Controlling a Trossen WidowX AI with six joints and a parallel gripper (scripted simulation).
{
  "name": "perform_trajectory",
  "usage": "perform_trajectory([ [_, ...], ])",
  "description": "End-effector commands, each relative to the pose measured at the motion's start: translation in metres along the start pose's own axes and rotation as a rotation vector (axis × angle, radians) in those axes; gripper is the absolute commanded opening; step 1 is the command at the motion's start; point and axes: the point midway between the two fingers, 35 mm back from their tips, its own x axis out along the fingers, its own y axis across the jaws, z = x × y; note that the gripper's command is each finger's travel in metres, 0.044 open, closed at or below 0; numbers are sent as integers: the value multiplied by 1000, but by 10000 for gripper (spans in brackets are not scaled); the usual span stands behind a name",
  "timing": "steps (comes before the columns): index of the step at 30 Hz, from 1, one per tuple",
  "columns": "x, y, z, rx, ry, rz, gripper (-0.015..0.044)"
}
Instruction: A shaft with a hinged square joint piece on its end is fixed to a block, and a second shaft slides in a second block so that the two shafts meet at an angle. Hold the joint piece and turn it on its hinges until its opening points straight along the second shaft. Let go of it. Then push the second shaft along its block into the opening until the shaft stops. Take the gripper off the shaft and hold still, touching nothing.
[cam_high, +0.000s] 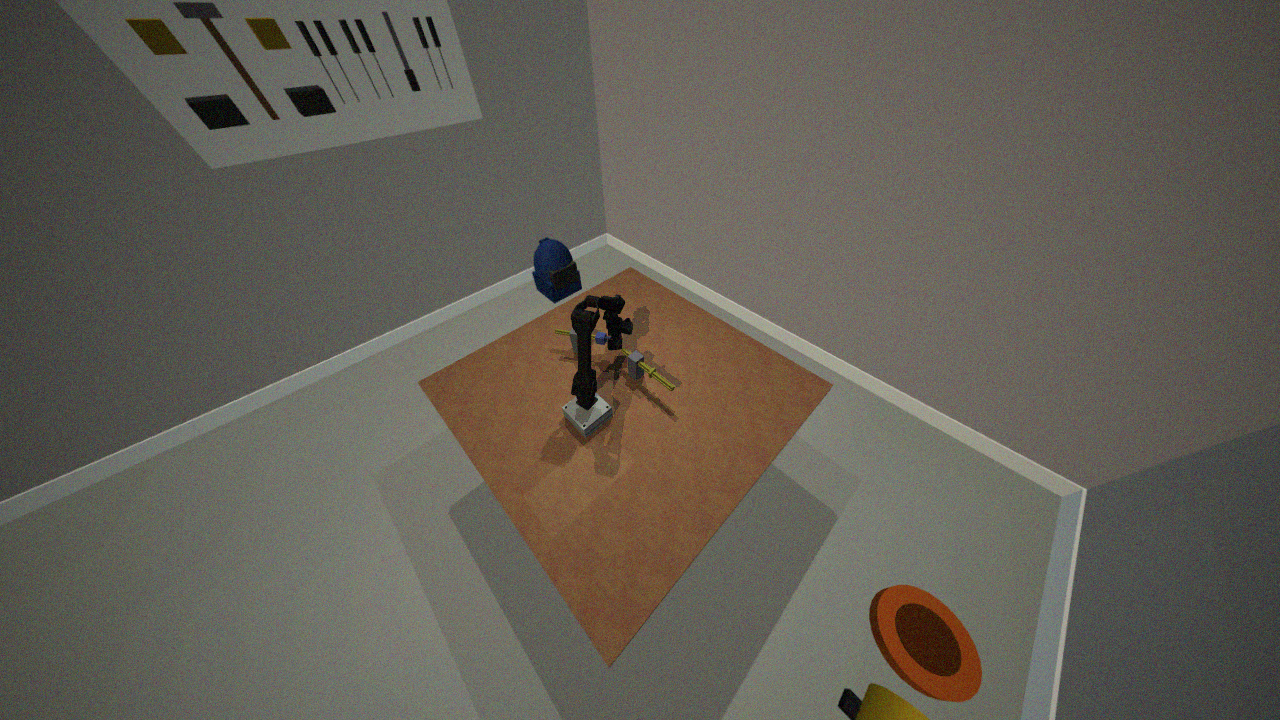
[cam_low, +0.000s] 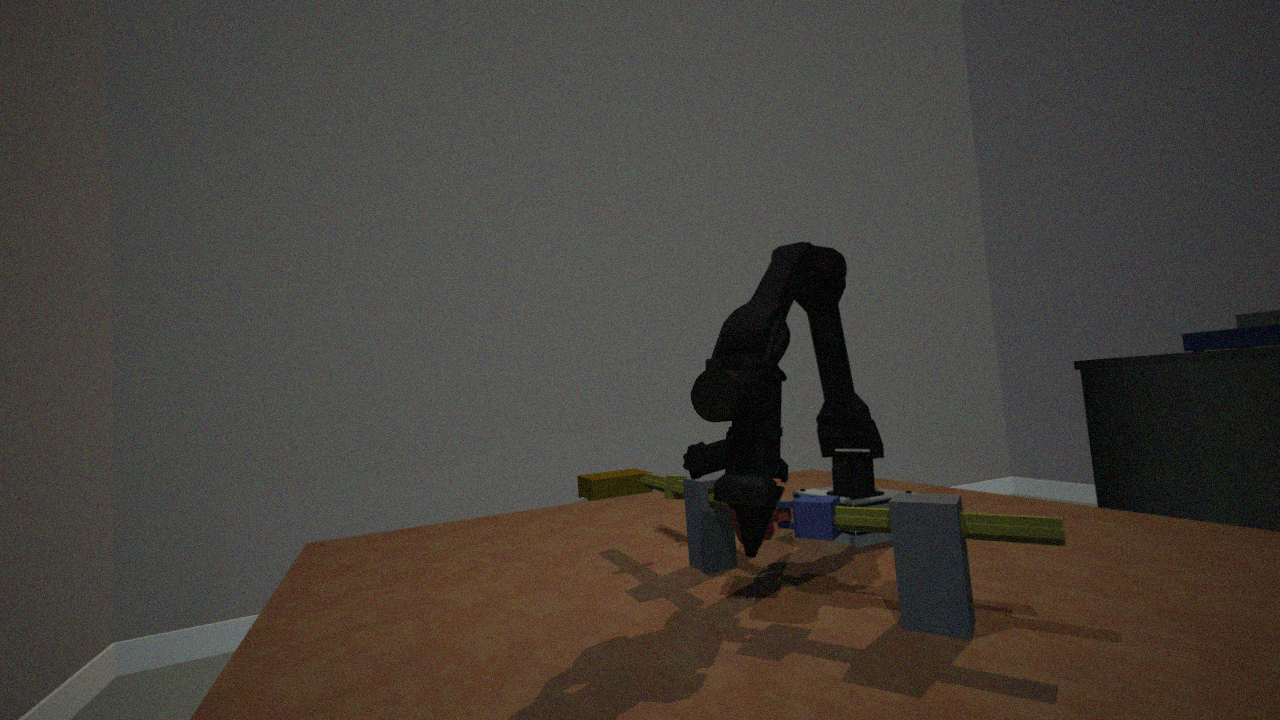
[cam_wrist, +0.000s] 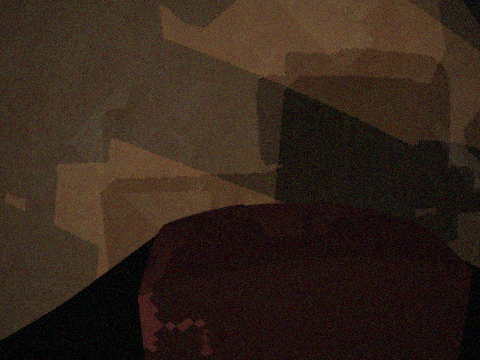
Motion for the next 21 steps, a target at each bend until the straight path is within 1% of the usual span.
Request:
perform_trajectory([
  [1,-1,-3,0,72,-18,-8,0],
  [21,-3,-13,-2,376,-77,-63,0],
])
